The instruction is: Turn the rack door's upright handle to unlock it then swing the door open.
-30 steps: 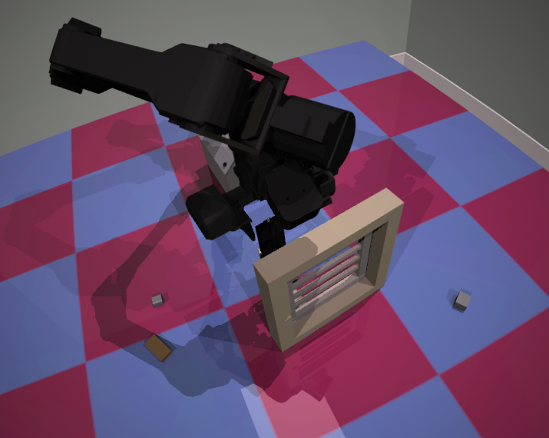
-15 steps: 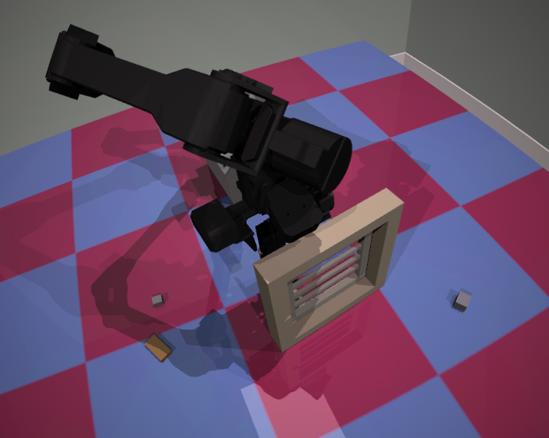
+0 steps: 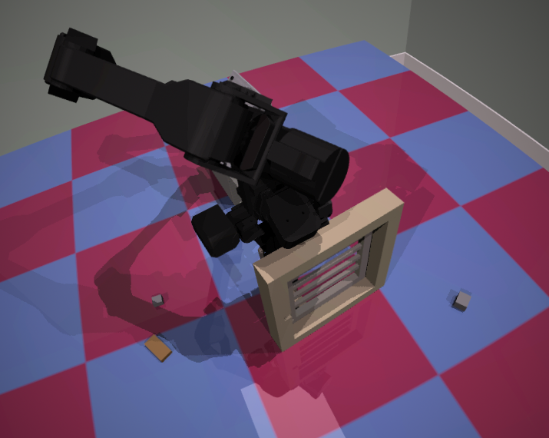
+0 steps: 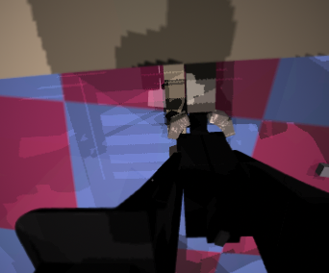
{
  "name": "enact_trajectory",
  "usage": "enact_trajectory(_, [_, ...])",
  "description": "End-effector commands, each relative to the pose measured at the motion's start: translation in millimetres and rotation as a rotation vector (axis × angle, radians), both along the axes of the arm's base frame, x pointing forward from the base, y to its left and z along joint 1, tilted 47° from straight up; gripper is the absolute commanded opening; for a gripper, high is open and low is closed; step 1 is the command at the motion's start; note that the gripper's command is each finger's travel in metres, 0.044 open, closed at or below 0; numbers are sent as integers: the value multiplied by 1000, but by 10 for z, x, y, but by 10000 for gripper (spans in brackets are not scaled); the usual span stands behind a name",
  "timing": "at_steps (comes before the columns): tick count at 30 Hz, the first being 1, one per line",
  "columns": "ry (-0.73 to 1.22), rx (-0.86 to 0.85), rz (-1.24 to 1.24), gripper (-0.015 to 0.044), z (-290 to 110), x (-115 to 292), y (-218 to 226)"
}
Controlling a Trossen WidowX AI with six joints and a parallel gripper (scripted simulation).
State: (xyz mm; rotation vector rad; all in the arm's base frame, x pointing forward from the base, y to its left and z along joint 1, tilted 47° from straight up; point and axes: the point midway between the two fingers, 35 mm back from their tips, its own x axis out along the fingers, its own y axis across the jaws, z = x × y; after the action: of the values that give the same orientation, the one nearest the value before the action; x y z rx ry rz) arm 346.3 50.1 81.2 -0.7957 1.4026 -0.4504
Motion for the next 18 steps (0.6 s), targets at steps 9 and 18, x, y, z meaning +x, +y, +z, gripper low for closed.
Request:
enact_trajectory(9, [2,-1,5,29,-2,5,-2])
enact_trajectory(18, [-84,18,-80,13,-2,4,-2])
